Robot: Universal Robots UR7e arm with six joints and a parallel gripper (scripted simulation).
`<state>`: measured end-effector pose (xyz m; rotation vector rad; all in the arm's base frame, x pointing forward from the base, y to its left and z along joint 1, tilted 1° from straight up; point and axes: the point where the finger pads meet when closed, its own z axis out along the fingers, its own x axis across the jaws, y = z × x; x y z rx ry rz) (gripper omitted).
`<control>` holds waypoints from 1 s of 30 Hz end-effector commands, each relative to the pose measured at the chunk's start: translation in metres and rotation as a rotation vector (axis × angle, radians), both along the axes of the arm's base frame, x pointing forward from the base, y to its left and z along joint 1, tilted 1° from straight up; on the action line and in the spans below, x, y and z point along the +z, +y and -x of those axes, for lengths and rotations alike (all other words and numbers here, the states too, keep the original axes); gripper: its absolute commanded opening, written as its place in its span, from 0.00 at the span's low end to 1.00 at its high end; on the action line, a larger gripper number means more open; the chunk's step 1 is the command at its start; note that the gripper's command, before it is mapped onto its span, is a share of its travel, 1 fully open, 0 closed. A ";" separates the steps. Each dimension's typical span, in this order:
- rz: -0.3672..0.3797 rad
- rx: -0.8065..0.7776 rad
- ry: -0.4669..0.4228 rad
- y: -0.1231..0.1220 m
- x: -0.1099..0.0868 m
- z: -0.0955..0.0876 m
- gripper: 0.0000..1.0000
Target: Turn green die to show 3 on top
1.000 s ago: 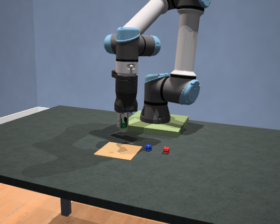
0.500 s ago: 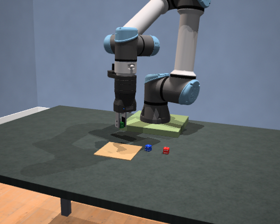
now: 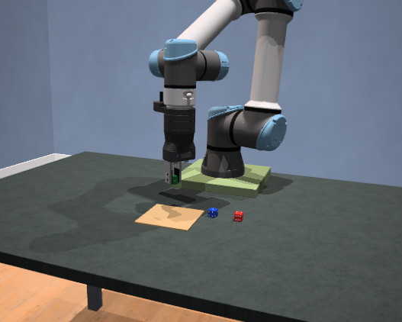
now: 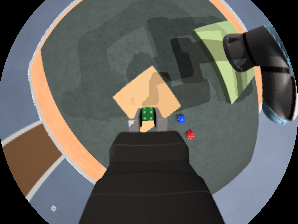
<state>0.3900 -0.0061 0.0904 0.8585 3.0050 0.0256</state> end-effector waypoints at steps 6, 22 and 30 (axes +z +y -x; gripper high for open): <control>-0.077 0.001 -0.047 -0.001 0.000 0.000 0.40; -0.418 0.007 -0.258 -0.004 -0.002 0.003 0.40; -0.584 0.010 -0.363 -0.006 -0.003 0.003 0.40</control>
